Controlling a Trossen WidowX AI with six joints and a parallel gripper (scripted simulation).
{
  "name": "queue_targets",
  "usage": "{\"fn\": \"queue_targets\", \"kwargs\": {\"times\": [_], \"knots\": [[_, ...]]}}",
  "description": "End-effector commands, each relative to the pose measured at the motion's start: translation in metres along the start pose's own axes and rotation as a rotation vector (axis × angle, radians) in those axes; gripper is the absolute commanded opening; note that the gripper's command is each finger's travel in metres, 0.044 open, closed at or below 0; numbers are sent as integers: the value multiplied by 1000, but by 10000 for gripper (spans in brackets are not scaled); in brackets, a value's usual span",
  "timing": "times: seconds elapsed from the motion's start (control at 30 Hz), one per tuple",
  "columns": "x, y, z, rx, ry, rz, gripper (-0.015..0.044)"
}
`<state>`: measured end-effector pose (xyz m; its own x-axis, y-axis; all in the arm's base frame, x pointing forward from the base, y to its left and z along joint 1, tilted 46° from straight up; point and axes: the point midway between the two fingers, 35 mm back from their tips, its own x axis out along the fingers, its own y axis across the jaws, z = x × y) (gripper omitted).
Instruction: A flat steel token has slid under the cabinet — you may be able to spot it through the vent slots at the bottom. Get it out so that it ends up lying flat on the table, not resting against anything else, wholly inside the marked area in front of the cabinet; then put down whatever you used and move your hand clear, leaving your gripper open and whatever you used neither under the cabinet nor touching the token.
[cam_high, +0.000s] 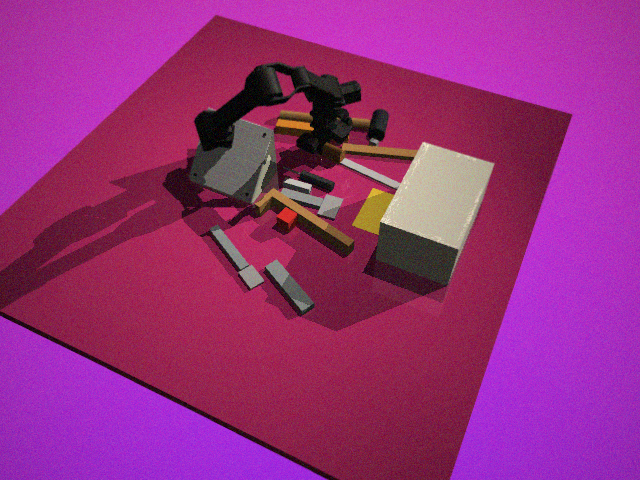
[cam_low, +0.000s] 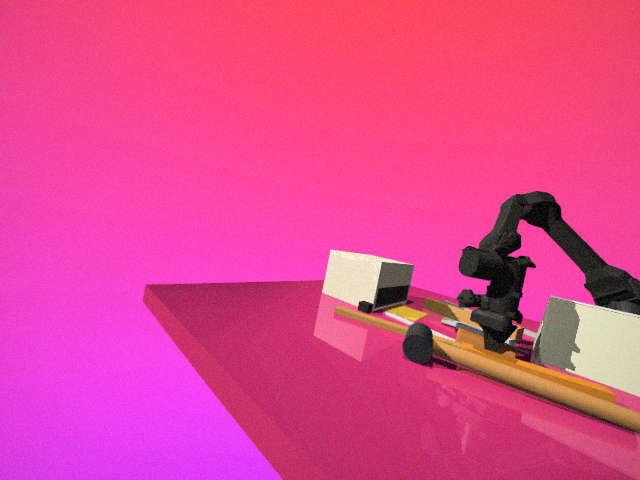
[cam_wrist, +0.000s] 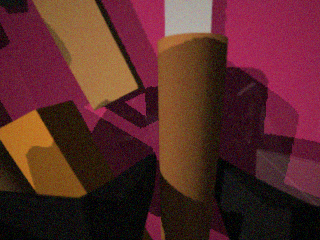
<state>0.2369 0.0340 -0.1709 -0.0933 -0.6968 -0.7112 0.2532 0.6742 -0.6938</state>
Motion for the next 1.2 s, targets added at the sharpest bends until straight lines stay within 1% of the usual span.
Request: {"fn": "queue_targets", "kwargs": {"times": [0.0,0.13,0.27,1.17], "knots": [[0,0,0,1,0,1,131],[0,0,0,1,0,1,105],[0,0,0,1,0,1,0],[0,1,35,-6,1,-5,0]]}}
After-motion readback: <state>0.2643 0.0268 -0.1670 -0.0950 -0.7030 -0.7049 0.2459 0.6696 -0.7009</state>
